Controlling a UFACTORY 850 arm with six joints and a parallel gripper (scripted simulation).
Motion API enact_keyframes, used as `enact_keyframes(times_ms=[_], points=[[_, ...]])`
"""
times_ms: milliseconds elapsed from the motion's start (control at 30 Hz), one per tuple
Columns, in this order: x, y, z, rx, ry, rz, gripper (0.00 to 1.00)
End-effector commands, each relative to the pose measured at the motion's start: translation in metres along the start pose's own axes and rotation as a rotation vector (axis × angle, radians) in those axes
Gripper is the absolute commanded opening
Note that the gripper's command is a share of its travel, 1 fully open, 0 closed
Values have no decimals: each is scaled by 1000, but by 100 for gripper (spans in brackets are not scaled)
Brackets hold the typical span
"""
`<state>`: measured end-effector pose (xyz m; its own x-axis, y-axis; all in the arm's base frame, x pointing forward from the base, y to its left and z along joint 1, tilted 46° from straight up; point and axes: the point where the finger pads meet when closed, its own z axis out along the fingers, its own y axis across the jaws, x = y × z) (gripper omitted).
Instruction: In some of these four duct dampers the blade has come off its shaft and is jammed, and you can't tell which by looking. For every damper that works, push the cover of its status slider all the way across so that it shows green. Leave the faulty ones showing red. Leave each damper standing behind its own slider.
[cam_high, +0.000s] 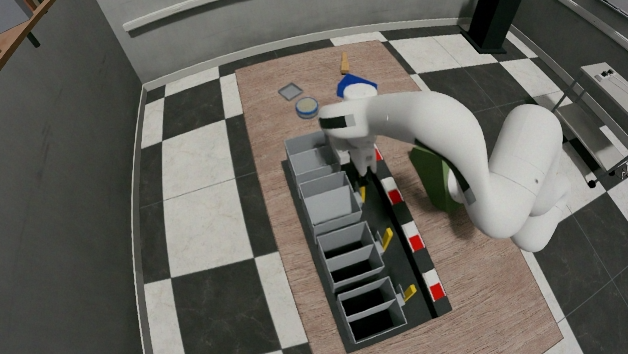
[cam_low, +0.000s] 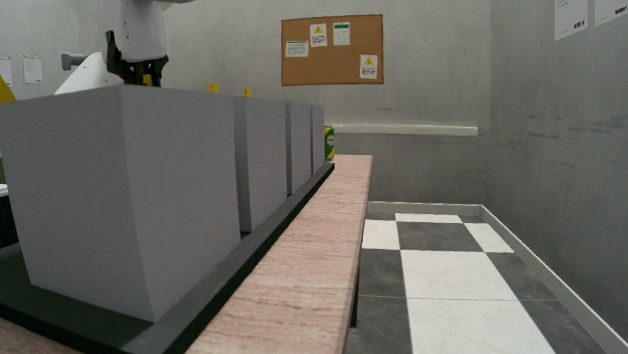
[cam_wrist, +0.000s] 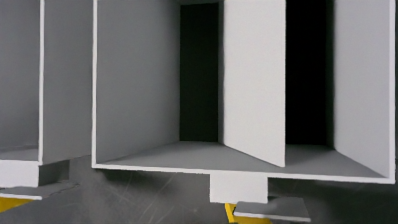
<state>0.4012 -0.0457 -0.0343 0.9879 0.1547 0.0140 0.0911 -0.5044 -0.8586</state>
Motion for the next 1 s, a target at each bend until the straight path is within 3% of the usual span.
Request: enact_keyframes(times_ms=[0, 400, 967], points=[[1, -4, -1, -41, 2, -1, 19], [1, -13, 0, -132, 2, -1, 19], [1, -18, 1, -189, 2, 0, 19]])
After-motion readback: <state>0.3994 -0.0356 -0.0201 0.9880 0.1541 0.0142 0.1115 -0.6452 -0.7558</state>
